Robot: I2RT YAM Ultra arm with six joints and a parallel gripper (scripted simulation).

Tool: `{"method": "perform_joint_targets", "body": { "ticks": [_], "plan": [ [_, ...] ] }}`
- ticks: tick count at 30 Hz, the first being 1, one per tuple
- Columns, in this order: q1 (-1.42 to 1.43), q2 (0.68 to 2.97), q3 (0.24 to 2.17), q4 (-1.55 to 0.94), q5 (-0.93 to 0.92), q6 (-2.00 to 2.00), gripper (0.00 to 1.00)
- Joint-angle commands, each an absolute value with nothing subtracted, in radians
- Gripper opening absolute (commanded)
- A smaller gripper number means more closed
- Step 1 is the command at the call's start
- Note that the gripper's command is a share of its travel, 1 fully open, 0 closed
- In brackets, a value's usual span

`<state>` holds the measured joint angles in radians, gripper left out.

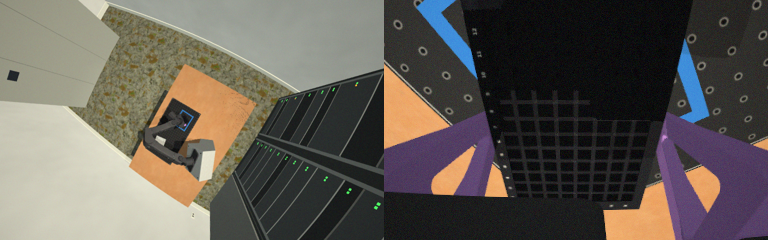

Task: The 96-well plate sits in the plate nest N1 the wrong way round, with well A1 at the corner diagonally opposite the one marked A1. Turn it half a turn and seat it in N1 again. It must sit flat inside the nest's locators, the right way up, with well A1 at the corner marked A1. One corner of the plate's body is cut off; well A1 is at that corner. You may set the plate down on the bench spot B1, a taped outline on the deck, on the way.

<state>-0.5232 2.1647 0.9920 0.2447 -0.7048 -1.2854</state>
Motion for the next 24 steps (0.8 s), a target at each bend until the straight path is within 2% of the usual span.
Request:
{"method": "perform_joint_targets", "body": {
  "ticks": [1,24],
  "plan": [
    [-0.523,2.179,1.017,0.267,-0.704,-1.272,0.0],
    [-0.507,2.209,1.04,0.297,-0.695,-1.249,0.0]
  ]
}}
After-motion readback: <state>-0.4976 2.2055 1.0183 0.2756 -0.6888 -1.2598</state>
